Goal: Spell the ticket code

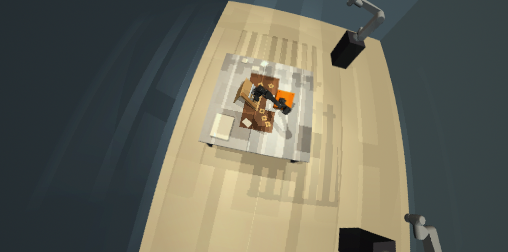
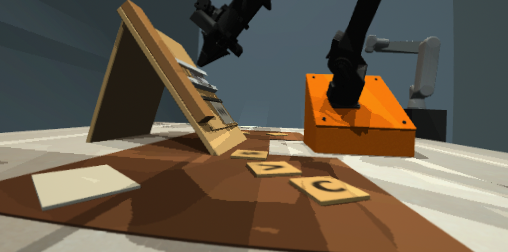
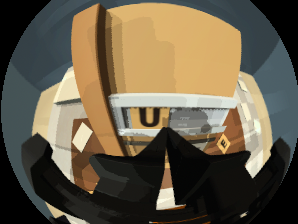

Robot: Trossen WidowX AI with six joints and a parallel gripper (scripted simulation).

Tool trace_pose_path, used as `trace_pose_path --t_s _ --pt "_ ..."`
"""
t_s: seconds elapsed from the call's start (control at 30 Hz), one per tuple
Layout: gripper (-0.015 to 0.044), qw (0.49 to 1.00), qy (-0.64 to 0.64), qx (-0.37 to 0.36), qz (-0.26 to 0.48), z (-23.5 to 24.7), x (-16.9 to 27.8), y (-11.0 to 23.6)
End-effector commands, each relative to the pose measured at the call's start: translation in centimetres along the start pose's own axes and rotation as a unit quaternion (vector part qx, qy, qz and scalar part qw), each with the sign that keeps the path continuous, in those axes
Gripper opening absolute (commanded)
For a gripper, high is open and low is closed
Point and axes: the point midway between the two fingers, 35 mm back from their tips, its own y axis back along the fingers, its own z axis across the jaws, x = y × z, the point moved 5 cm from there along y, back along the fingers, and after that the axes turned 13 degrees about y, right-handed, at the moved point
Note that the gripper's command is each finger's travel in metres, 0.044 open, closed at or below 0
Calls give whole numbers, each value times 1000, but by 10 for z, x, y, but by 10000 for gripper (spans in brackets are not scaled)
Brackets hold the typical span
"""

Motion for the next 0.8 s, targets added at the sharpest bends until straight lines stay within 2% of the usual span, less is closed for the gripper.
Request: trace_pose_path --t_s 0.0,0.2,0.77 --pt "0 991 13 -32 131 -18 -20 -8" --pt "0 971 13 -84 225 -29 -31 -10" --pt "0 970 13 -86 227 -29 -32 -10"
